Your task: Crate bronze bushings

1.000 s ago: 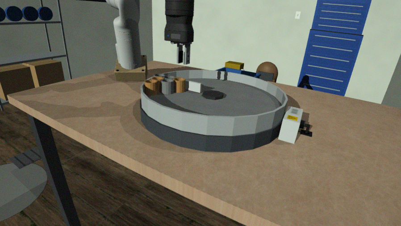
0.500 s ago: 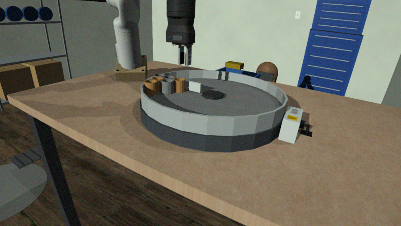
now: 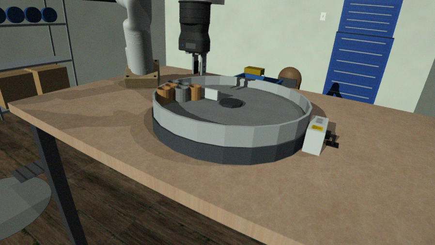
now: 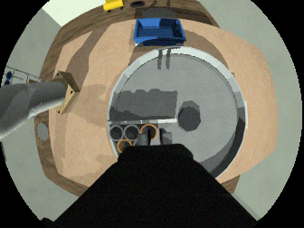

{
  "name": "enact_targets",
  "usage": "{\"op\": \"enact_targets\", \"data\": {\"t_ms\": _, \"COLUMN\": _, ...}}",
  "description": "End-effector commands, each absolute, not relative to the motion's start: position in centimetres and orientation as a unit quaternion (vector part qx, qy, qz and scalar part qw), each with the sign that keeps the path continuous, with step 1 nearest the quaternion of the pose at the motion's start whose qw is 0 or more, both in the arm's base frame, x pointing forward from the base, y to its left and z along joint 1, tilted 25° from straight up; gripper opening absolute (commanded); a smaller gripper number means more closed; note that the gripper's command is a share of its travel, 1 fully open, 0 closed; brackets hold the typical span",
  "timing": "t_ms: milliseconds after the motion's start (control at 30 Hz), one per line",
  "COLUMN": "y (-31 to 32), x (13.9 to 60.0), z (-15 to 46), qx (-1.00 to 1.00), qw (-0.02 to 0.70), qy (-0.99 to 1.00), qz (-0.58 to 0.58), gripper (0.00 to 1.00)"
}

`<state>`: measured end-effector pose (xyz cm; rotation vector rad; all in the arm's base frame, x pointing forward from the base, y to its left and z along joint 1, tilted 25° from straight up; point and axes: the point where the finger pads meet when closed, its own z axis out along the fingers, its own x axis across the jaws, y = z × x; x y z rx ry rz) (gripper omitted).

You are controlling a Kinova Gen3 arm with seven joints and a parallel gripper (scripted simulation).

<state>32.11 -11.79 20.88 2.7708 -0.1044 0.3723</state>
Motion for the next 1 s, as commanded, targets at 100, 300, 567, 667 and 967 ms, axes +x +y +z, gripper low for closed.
{"op": "enact_targets", "data": {"t_ms": 100, "y": -12.3, "x": 32.4, "z": 19.6, "qx": 0.976, "qw": 0.171, "qy": -0.038, "qz": 0.131, "gripper": 0.45}}
{"op": "enact_targets", "data": {"t_ms": 300, "y": -12.3, "x": 32.4, "z": 19.6, "qx": 0.976, "qw": 0.171, "qy": -0.038, "qz": 0.131, "gripper": 0.45}}
{"op": "enact_targets", "data": {"t_ms": 567, "y": -12.5, "x": 32.6, "z": 19.1, "qx": 0.976, "qw": 0.171, "qy": -0.037, "qz": 0.131, "gripper": 0.45}}
{"op": "enact_targets", "data": {"t_ms": 667, "y": -12.8, "x": 32.8, "z": 18.3, "qx": 0.976, "qw": 0.170, "qy": -0.037, "qz": 0.131, "gripper": 0.45}}
{"op": "enact_targets", "data": {"t_ms": 967, "y": -12.8, "x": 32.8, "z": 18.3, "qx": 0.976, "qw": 0.170, "qy": -0.037, "qz": 0.131, "gripper": 0.45}}
